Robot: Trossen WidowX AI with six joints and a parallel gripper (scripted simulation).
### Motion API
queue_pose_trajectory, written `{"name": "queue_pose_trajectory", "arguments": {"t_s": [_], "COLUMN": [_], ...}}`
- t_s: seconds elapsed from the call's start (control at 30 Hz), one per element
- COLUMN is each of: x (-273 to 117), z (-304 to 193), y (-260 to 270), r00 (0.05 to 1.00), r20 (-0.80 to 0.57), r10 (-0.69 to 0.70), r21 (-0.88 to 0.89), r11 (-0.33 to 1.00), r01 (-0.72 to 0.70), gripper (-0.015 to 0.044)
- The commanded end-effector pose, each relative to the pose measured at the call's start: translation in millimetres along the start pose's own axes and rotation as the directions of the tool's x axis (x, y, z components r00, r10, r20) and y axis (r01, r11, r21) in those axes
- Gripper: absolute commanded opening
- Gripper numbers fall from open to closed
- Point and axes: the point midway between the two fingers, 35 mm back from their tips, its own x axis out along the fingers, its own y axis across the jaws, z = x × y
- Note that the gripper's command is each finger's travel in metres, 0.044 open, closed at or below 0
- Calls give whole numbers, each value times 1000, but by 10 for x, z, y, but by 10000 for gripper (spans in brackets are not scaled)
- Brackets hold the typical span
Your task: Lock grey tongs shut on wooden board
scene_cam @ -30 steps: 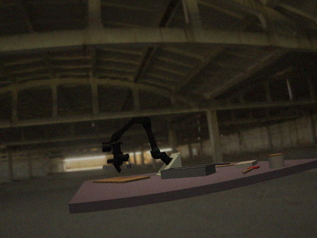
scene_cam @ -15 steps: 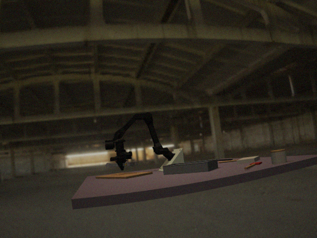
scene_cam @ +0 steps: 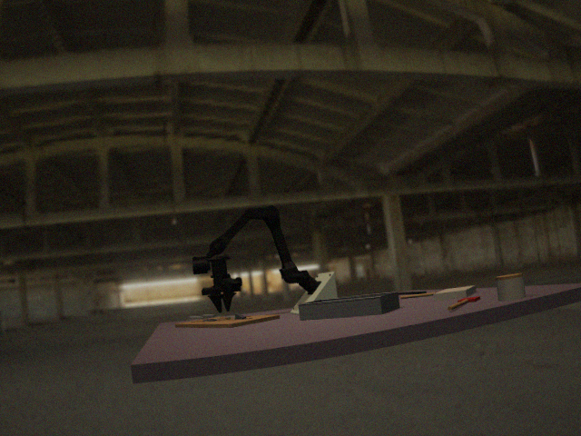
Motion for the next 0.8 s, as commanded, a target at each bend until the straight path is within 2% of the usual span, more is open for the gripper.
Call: {"name": "queue_pose_trajectory", "arguments": {"t_s": [0.0,0.1,0.23,0.3,0.4,0.5,0.6,0.7,0.77], "x": [-1,-1,-2,-8,-27,-58,-97,-143,-177], "z": [0,0,-3,-18,-59,-104,-142,-175,-193], "y": [-1,-1,6,43,149,278,402,521,597], "r00": [1000,1000,1000,1000,999,998,996,994,992], "r20": [0,0,1,5,19,36,53,70,80], "r10": [0,0,1,9,31,55,74,89,97], "r21": [0,0,19,114,387,684,896,993,986], "r11": [1000,1000,1000,993,921,727,438,90,-152], "r01": [0,0,-1,-10,-36,-64,-80,-78,-65], "gripper": [349,427,440,440,440,440,440,440,440]}}
